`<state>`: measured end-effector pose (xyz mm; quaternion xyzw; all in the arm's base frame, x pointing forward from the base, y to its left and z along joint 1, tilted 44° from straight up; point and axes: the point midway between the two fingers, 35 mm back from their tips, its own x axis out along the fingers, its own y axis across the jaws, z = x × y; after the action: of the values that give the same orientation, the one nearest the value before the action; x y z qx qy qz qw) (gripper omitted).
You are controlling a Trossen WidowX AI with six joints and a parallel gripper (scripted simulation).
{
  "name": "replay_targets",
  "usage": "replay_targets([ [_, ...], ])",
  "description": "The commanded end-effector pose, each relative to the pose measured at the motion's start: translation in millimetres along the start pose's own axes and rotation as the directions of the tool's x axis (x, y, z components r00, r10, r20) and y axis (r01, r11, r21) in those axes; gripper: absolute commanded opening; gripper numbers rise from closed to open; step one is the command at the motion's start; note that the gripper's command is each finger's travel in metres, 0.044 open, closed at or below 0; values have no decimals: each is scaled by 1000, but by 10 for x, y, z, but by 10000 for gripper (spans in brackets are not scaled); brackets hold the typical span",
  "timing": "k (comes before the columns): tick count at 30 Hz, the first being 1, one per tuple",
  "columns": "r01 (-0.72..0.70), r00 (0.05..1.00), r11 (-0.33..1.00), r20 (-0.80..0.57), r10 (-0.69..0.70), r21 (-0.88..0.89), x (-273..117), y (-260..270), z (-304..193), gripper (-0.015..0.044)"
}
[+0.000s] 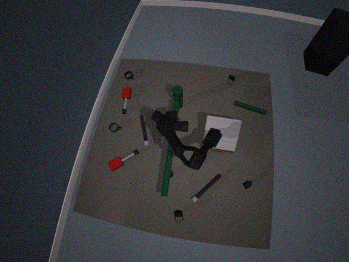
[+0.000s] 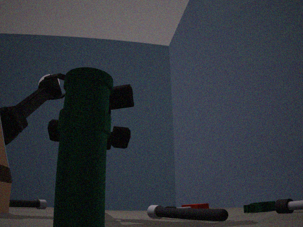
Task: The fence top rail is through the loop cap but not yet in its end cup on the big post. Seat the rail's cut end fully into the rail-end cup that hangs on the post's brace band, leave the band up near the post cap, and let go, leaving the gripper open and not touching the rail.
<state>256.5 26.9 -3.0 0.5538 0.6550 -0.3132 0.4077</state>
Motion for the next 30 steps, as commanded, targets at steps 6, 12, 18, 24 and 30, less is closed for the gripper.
replay_targets([
  [6, -6, 1000, 1000, 20, 6, 0, -19, -1, 67, 0],
  [12, 0, 1000, 1000, 0, 0, 0, 0, 0, 0, 0],
  [18, 0, 1000, 1000, 0, 0, 0, 0, 0, 0, 0],
  [24, 0, 1000, 1000, 1, 0, 0, -3, -1, 6, 0],
  [30, 0, 1000, 1000, 4, 0, 1, -7, -2, 15, 0],
])
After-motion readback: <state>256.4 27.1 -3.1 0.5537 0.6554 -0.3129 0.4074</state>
